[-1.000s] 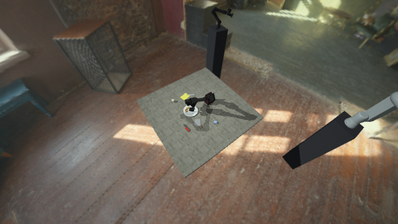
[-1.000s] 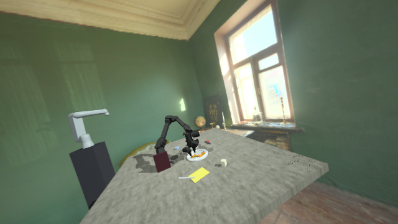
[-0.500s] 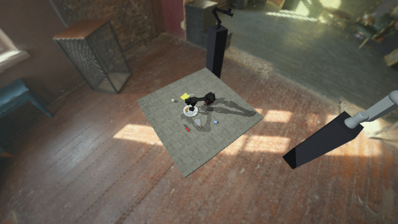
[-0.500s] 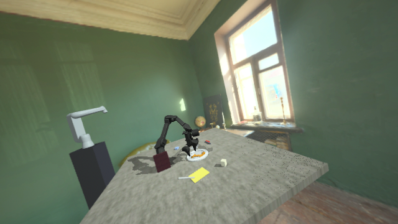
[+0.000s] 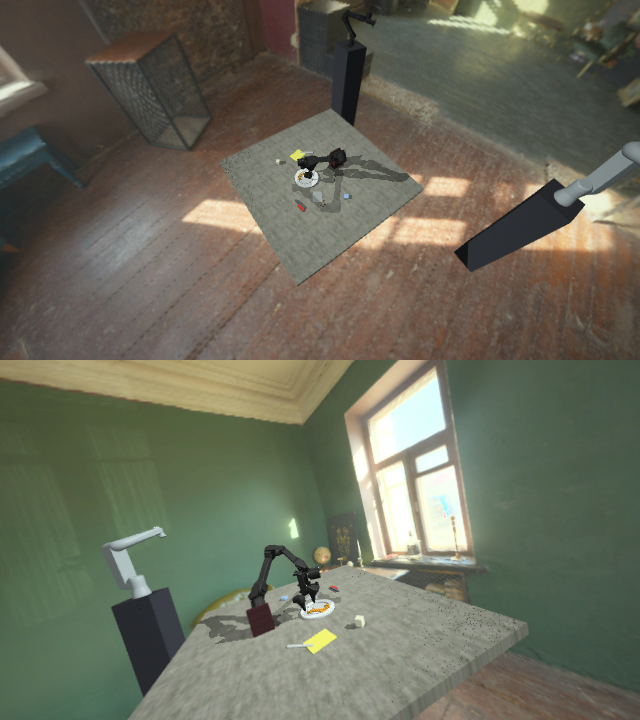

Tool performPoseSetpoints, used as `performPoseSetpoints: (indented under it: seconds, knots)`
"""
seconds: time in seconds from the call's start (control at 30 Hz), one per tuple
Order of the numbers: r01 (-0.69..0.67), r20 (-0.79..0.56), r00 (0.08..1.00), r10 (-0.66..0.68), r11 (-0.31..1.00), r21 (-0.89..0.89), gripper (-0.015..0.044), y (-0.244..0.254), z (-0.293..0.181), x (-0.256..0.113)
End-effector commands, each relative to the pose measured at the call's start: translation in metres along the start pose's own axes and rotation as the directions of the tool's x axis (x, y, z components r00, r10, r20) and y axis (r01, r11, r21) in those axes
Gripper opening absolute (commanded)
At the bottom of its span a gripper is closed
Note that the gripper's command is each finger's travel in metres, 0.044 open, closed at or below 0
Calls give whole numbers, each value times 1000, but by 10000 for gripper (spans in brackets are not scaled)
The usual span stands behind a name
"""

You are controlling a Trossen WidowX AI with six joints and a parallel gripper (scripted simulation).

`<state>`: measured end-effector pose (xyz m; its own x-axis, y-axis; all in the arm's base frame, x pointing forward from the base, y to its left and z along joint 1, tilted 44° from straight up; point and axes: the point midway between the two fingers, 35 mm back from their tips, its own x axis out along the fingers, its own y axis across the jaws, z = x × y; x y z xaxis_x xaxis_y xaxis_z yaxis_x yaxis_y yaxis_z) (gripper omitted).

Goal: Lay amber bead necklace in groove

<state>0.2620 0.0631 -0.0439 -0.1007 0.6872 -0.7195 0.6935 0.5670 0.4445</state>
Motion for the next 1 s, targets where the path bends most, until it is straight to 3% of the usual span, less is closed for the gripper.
performPoseSetpoints:
  seconds: [0.0, 0.23, 0.4, 0.97]
  knots:
    - [1, 1, 1000, -1, 1000, -6, 414, 0, 1, -1]
    - [-5, 11, 1000, 5, 999, -37, 250, 6, 44, -15]
    - [2, 6, 1000, -2, 999, -32, 250, 5, 69, -24]
    - [-1, 10, 1000, 2, 999, -38, 250, 7, 70, -9]
